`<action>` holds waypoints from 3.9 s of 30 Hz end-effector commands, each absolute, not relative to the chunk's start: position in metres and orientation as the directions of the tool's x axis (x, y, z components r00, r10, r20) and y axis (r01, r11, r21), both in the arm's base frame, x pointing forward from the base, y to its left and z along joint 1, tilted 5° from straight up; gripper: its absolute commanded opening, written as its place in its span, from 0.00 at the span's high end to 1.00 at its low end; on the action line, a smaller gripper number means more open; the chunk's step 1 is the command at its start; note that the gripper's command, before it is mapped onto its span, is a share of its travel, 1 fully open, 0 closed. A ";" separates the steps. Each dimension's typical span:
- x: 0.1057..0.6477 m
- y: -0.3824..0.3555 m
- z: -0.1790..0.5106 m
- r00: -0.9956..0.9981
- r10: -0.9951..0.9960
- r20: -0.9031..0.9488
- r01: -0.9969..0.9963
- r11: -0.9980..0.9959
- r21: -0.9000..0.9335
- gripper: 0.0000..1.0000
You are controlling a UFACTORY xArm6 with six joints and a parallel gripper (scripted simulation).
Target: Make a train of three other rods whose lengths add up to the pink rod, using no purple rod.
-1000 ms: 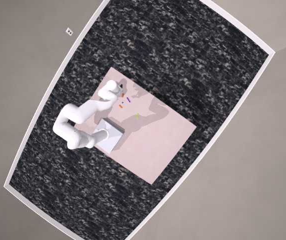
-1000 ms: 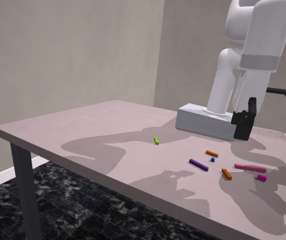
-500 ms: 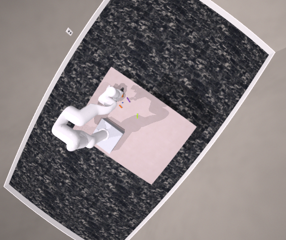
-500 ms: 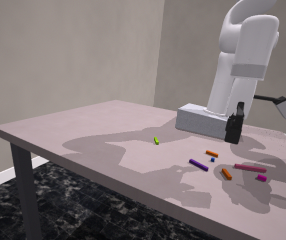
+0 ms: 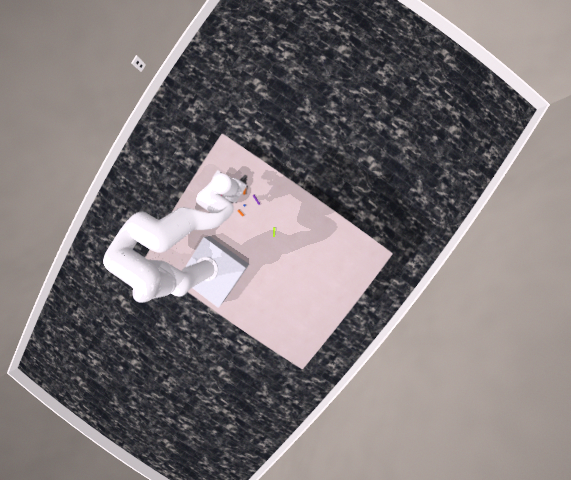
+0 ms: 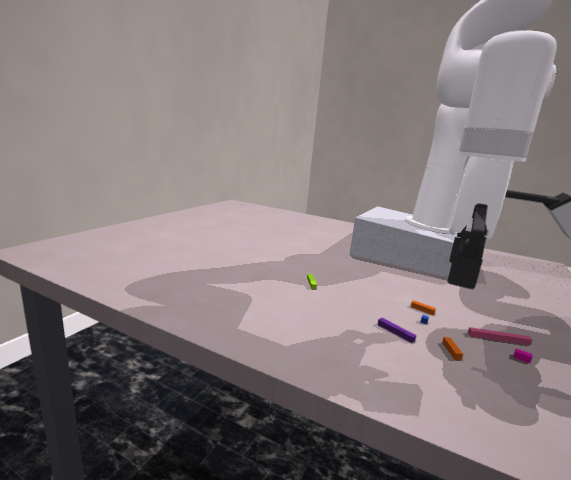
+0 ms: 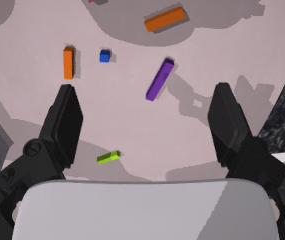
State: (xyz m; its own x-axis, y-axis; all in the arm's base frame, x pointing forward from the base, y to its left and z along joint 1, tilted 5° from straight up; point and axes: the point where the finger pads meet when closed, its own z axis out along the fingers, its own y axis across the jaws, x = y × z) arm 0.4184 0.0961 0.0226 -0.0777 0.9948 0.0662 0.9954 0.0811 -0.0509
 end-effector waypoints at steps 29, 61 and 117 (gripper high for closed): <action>0.420 0.096 0.024 -0.078 0.995 0.067 0.996 0.081 -0.047 0.00; 0.420 0.096 0.024 -0.078 0.995 0.067 0.996 0.081 -0.047 0.00; 0.420 0.097 0.009 0.868 0.496 -0.014 0.493 -0.866 -0.081 0.00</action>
